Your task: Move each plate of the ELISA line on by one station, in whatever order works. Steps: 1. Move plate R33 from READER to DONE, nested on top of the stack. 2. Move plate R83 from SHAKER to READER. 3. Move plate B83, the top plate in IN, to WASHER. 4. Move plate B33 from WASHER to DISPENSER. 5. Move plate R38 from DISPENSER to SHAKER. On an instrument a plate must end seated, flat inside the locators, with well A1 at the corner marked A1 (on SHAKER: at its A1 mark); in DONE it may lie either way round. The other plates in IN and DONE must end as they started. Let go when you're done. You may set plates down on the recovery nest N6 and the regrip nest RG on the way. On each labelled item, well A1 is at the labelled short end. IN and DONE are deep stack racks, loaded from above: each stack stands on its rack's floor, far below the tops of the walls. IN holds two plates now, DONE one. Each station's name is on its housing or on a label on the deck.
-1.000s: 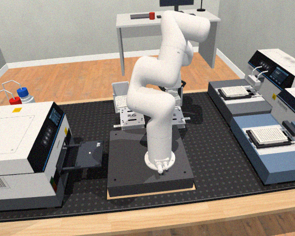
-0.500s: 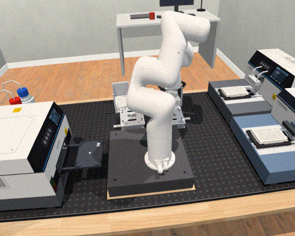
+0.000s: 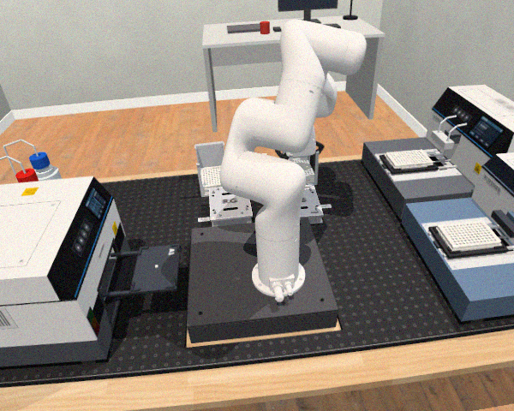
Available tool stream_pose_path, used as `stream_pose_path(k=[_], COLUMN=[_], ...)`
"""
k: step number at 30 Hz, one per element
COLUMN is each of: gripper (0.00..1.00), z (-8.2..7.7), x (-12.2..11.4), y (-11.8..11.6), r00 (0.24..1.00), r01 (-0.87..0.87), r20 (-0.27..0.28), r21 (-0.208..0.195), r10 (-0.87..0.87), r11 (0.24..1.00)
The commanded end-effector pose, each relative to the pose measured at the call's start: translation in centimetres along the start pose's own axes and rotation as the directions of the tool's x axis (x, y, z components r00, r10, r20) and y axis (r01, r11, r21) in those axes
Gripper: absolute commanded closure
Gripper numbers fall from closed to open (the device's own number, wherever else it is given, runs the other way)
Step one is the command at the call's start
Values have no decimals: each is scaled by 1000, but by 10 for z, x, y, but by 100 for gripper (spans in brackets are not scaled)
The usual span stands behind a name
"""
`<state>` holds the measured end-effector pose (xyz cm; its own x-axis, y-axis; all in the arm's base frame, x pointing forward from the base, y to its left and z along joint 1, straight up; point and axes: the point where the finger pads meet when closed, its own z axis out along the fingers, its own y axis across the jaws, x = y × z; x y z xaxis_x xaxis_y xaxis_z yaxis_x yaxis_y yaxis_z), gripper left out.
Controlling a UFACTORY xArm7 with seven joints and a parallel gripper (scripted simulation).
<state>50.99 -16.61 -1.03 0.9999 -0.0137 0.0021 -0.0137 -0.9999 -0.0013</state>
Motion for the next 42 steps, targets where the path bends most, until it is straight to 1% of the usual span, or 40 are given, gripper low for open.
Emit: stream_pose_path(k=[1,17,21,23,38,42], gripper=[0,0,0,0,0,0], z=[-2,-2,-7,-7,-27,-30], x=[2,2,2,2,1,1], y=[0,0,0,0,0,0], r00=[1000,1000,1000,1000,1000,1000], r01=[0,0,0,0,0,0], r20=[-4,-4,-4,-4,-4,-4], r21=[-2,-2,-2,-2,-2,-2], r10=[0,0,0,0,0,0], r11=[1000,1000,1000,1000,1000,1000])
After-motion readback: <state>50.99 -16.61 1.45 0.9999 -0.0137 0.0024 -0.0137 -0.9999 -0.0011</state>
